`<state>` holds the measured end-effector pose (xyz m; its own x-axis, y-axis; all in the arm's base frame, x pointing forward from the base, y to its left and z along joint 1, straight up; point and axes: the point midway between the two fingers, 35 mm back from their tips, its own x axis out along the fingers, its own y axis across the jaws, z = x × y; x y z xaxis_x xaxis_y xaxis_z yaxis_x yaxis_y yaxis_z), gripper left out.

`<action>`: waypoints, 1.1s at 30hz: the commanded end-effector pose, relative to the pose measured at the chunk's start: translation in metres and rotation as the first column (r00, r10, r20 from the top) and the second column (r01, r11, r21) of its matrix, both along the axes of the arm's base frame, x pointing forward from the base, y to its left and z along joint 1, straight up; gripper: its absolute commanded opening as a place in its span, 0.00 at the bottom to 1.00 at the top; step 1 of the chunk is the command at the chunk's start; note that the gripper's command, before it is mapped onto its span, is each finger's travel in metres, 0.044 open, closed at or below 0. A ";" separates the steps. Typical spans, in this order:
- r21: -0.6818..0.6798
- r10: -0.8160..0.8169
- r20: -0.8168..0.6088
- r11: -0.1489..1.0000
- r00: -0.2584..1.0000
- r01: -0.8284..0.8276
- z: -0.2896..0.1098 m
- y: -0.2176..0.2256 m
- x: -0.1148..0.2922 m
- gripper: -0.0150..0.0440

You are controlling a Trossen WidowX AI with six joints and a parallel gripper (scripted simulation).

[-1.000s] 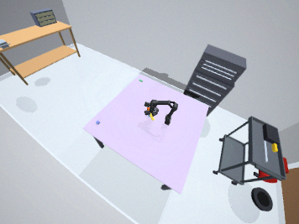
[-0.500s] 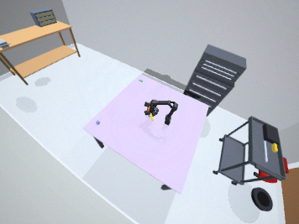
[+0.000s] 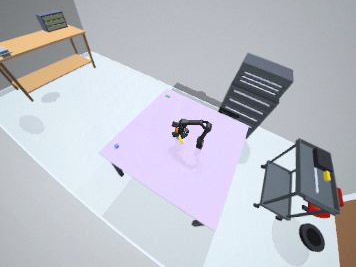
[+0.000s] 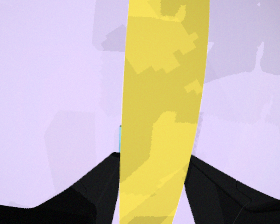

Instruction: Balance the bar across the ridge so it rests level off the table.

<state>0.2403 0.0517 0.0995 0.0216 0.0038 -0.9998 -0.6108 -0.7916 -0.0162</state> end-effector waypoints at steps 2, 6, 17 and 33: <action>0.000 0.000 0.000 1.000 1.000 0.000 0.000 0.000 0.000 0.54; 0.000 0.000 0.000 1.000 1.000 0.000 0.000 0.000 0.000 0.54; 0.000 0.000 0.000 1.000 1.000 0.000 0.000 0.000 0.000 0.54; 0.000 0.000 0.000 1.000 1.000 0.000 0.000 0.000 0.000 0.57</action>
<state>0.2403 0.0517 0.0996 0.0216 0.0038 -0.9998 -0.6108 -0.7916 -0.0162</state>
